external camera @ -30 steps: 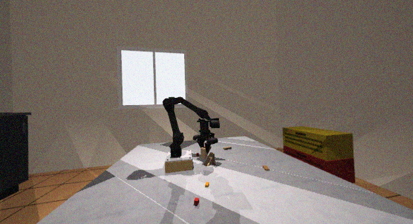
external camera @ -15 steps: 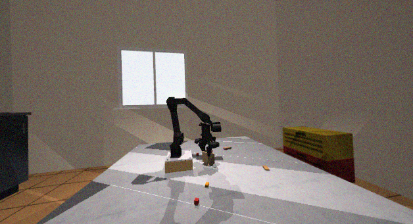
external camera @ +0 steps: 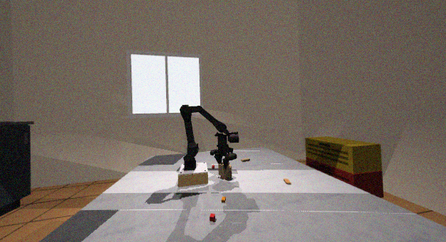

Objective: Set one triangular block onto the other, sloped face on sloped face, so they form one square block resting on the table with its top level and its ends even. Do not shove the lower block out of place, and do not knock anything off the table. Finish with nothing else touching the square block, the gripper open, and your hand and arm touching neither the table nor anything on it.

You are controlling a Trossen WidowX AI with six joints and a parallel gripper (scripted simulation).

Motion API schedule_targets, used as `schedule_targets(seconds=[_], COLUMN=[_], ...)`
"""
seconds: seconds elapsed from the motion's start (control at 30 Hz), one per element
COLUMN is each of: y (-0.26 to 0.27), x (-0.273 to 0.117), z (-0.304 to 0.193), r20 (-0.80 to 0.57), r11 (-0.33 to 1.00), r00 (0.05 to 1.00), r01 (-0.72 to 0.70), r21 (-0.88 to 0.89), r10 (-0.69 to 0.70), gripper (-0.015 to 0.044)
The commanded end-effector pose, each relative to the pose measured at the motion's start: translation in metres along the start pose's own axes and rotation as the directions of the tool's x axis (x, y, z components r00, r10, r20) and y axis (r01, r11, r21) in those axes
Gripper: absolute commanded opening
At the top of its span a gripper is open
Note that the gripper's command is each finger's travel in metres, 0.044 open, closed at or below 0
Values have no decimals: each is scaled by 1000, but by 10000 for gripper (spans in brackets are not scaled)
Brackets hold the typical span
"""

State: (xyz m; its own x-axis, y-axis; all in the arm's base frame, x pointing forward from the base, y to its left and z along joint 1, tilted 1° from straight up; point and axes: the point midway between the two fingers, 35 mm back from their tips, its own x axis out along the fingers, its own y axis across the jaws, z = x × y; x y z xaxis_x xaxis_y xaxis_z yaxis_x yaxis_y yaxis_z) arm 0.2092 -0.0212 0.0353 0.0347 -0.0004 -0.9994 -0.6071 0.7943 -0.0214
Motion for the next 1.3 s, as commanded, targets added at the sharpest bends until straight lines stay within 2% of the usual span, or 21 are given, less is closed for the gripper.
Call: schedule_targets(seconds=[0.0,1.27], y=[-1,-1], x=[0,19], z=[0,8], r20=[-3,-4], r11=[1000,1000], r00=[1000,1000], r01=[5,5], r21=[7,9], r10=[-5,-5], gripper=[0,0])
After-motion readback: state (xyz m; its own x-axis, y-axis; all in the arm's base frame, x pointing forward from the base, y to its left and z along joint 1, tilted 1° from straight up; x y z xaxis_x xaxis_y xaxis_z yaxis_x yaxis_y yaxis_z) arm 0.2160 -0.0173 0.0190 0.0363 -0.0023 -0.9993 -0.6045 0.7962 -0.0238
